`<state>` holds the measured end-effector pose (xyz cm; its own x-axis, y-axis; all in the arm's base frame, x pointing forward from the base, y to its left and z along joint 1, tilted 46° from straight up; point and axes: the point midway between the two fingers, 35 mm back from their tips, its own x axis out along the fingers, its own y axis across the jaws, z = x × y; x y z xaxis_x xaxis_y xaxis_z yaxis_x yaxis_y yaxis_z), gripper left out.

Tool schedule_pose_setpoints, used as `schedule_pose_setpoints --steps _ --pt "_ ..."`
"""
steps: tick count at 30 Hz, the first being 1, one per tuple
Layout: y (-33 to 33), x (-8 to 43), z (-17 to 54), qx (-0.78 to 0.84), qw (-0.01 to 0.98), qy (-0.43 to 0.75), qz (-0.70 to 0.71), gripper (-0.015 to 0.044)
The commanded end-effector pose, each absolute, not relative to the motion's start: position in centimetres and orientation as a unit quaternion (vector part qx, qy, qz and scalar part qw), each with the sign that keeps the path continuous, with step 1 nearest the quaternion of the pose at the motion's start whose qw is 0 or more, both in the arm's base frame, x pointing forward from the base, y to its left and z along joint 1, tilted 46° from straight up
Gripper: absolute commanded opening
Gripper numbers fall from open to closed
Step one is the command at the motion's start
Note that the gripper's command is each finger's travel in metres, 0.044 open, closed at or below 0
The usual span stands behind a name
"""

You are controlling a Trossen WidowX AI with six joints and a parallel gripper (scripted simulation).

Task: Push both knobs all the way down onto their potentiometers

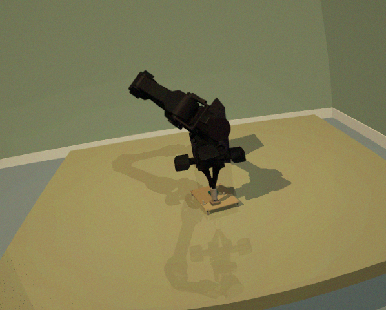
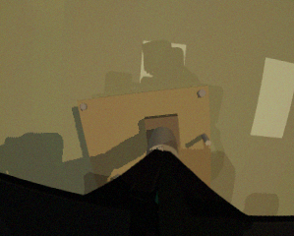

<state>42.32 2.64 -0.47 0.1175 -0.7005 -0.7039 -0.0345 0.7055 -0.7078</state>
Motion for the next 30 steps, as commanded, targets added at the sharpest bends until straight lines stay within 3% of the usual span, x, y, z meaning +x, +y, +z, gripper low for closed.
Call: schedule_pose_setpoints --steps 1,29,30 --pt "1.2 42.6 -1.5 -0.290 0.682 0.622 -0.253 0.0000" --pt "3.8 42.2 1.1 -0.289 0.682 0.622 -0.253 0.0000" --pt "3.6 42.1 0.7 -0.294 0.679 0.623 -0.251 0.0026"
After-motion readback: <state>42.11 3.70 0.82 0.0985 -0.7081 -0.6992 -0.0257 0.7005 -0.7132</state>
